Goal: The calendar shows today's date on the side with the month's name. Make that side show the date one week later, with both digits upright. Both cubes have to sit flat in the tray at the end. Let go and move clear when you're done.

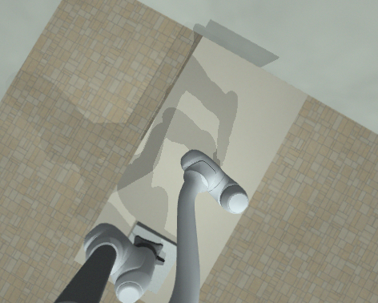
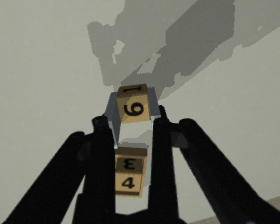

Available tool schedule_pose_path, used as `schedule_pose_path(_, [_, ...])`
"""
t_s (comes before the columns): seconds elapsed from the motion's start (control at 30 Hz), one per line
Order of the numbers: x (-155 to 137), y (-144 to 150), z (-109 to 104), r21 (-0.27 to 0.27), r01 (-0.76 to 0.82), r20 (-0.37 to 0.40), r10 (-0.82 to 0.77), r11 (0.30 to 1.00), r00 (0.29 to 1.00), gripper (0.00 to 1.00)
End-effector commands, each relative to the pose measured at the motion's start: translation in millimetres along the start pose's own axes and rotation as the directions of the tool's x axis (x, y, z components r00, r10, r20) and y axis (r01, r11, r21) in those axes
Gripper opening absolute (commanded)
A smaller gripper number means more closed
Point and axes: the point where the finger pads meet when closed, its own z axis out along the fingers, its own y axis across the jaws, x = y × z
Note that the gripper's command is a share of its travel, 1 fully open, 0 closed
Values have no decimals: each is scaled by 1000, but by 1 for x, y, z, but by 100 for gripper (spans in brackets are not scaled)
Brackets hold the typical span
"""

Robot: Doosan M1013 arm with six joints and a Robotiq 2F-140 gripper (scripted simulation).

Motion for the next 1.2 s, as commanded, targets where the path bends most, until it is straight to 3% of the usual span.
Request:
schedule_pose_path(0.0, [0, 0, 0, 0, 0, 0, 0, 1000, 1000, 25])
schedule_pose_path(0.9, [0, 0, 0, 0, 0, 0, 0, 1000, 1000, 25])
schedule_pose_path(1.17, [0, 0, 0, 0, 0, 0, 0, 1000, 1000, 32])
